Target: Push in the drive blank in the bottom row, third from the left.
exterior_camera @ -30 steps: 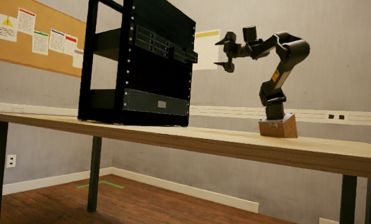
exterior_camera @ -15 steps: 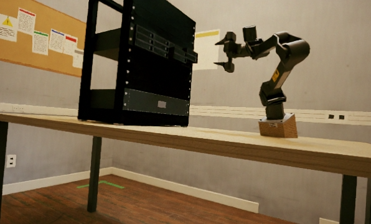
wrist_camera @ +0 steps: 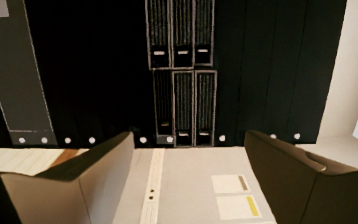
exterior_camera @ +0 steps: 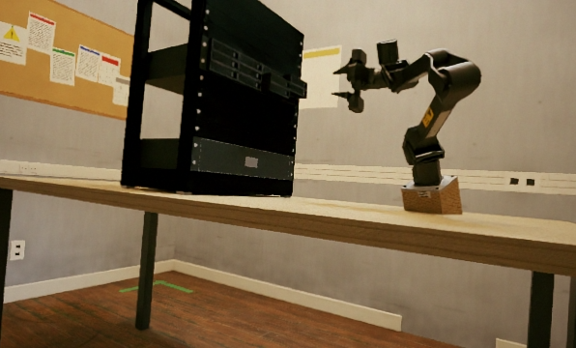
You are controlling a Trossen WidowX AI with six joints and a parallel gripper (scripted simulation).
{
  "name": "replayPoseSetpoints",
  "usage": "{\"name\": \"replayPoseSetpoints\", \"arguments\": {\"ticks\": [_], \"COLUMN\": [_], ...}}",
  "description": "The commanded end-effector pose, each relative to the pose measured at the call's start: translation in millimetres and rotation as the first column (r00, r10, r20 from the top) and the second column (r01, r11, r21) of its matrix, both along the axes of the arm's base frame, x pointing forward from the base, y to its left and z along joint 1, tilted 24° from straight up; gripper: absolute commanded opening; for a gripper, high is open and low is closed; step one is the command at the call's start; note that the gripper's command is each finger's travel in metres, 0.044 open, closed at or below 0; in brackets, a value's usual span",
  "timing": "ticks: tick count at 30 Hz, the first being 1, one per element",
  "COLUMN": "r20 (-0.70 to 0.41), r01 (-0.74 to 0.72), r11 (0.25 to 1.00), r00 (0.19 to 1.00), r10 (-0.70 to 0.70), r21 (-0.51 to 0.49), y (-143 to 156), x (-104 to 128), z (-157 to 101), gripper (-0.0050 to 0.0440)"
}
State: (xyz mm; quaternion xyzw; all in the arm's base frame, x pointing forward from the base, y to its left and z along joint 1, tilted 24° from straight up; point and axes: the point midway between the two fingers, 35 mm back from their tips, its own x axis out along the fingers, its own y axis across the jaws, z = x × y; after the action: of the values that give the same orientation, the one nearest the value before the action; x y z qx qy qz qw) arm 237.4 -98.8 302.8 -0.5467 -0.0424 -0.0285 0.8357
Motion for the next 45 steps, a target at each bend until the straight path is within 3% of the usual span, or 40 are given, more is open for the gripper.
{"name": "replayPoseSetpoints", "arguments": {"ticks": [1, 45], "r20": [0.005, 0.005], "r01": [0.001, 0.001], "r11": [1.0, 1.0], "r00": [1.0, 1.0], "r10": [-0.001, -0.001], "r21": [-0.008, -0.008], "y": [-0.3, 4.5], "x": [0.6, 7.1], "z": [3.6, 4.4], "gripper": [-0.005, -0.005]}}
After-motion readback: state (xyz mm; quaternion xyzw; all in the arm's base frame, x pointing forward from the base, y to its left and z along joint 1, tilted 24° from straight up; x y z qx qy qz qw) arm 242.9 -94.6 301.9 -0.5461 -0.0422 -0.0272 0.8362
